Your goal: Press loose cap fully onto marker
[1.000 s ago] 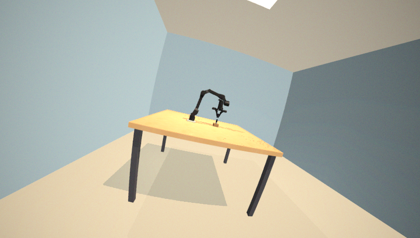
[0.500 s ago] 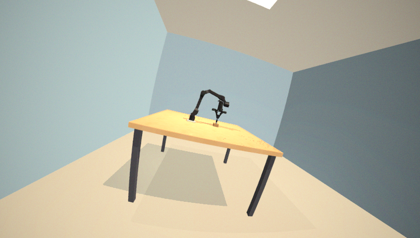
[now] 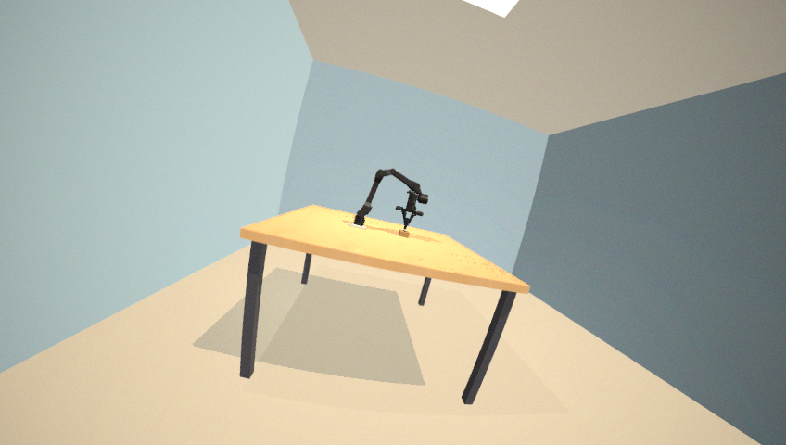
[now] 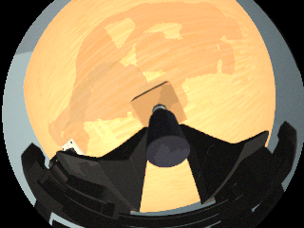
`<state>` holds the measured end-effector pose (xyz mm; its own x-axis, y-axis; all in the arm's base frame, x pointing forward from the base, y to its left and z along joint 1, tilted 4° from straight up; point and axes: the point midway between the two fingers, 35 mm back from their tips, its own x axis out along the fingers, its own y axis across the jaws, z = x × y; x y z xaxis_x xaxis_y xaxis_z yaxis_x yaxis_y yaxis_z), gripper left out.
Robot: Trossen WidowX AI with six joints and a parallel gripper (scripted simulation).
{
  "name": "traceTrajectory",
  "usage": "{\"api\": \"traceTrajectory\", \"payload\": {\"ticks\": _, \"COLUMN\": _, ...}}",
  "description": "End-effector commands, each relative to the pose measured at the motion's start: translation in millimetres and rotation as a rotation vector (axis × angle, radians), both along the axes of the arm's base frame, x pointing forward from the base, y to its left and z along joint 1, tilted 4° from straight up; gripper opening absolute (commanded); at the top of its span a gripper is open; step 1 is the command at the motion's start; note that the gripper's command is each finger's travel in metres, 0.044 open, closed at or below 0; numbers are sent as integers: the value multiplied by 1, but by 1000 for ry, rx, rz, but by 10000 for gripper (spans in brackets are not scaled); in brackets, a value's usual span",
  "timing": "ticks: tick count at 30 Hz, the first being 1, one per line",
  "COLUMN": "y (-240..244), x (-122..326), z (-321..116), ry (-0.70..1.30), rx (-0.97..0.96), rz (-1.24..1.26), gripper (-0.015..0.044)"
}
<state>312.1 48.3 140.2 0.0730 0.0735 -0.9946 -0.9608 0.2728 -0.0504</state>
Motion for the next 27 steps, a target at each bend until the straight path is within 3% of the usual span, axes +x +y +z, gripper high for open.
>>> {"api": "traceTrajectory", "payload": {"ticks": 1, "y": 0, "x": 0, "z": -7, "ry": 2, "rx": -4, "rz": -5, "gripper": 0}}
{"api": "traceTrajectory", "payload": {"ticks": 19, "y": 1, "x": 0, "z": -20, "ry": 2, "rx": -4, "rz": -5, "gripper": 0}}
{"api": "traceTrajectory", "payload": {"ticks": 27, "y": 1, "x": 0, "z": -20, "ry": 3, "rx": -1, "rz": 0, "gripper": 210}}
